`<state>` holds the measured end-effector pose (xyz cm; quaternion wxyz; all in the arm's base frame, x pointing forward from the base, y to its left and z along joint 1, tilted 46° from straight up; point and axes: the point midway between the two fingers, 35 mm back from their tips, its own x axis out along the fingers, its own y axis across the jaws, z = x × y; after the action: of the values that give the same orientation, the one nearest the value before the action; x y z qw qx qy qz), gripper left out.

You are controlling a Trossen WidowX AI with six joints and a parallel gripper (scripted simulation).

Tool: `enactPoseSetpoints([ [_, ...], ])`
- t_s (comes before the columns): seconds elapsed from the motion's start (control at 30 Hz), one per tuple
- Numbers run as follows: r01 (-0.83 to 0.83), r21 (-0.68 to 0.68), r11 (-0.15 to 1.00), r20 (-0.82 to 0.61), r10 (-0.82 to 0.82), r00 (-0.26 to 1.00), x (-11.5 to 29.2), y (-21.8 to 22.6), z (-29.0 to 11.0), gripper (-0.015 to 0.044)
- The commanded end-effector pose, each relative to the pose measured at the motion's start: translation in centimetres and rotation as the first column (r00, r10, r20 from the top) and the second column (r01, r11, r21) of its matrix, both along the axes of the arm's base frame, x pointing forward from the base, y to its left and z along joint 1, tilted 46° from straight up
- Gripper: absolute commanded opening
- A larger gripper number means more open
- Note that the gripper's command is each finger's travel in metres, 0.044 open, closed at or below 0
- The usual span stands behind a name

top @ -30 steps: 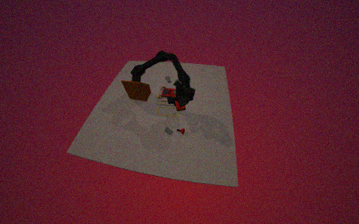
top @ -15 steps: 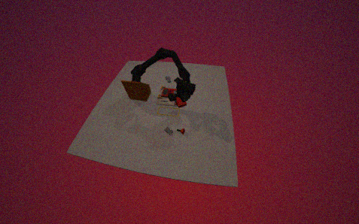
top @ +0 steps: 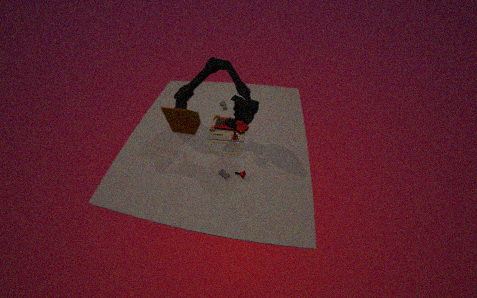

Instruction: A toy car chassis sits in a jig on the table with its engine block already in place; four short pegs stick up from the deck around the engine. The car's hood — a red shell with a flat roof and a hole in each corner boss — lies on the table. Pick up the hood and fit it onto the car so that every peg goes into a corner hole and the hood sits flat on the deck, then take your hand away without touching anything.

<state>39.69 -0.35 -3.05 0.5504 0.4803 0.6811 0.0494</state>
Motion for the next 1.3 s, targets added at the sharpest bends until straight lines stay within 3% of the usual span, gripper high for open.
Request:
enactPoseSetpoints([
  [0.0,-0.05,-0.006,0.999,0.066,0.051,0.997,-0.4,0.8,1.4,0.0],
  [0.8,-0.383,-0.123,0.916,0.414,0.398,0.819,-5.1,6.8,7.0,0.0],
  [1.27,-0.396,-0.13,0.909,0.428,0.412,0.804,-5.0,9.1,5.2,0.0],
])
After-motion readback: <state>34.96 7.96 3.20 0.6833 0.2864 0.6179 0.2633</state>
